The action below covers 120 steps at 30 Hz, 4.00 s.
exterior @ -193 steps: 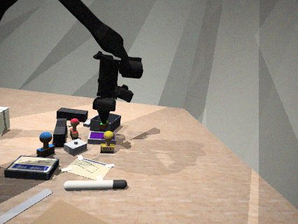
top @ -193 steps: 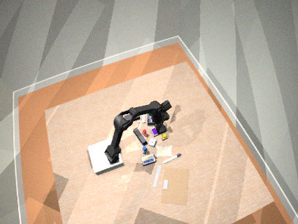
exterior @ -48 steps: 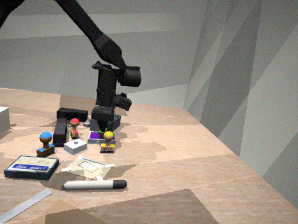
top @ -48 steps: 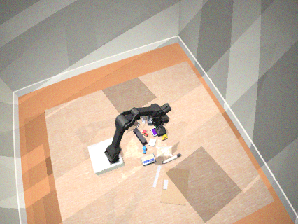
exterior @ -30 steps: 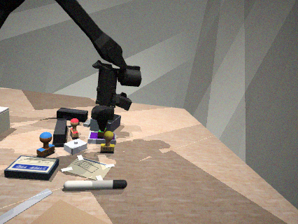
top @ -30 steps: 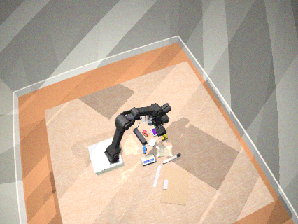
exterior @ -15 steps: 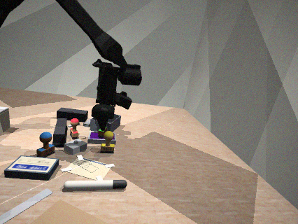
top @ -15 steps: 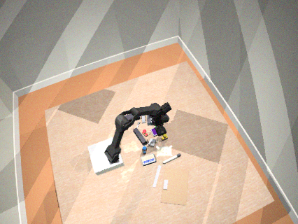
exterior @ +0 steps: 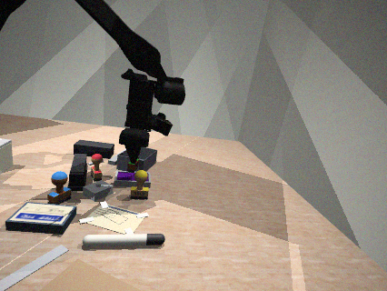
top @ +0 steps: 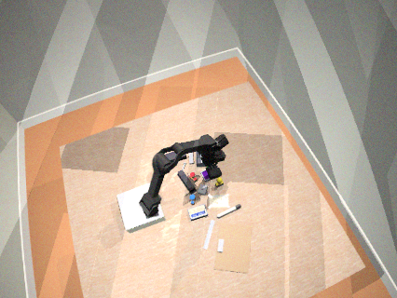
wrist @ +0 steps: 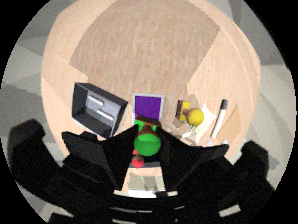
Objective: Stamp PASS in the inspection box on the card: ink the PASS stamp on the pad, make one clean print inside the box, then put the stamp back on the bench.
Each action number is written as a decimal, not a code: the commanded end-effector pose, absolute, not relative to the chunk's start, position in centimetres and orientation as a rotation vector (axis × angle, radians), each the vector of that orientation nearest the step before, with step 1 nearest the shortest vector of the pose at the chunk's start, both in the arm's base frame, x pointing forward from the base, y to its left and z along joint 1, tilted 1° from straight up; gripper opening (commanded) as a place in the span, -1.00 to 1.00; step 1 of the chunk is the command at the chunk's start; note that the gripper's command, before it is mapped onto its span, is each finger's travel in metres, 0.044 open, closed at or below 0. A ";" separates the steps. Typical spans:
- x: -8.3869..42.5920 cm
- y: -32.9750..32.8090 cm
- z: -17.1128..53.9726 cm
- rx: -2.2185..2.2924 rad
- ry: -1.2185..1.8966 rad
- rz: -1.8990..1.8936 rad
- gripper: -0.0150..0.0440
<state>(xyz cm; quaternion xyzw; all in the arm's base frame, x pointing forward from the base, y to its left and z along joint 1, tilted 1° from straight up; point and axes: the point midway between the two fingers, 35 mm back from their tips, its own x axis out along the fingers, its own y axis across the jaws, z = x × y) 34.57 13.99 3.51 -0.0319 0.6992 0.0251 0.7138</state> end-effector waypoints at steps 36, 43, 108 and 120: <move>35.2 8.9 6.9 -0.354 1.508 0.331 -0.49; 35.2 6.4 7.0 -0.493 1.484 0.463 -0.49; 34.0 -1.9 4.5 -0.971 1.333 0.921 -0.49; 34.1 -2.0 3.7 -0.971 1.333 0.921 -0.49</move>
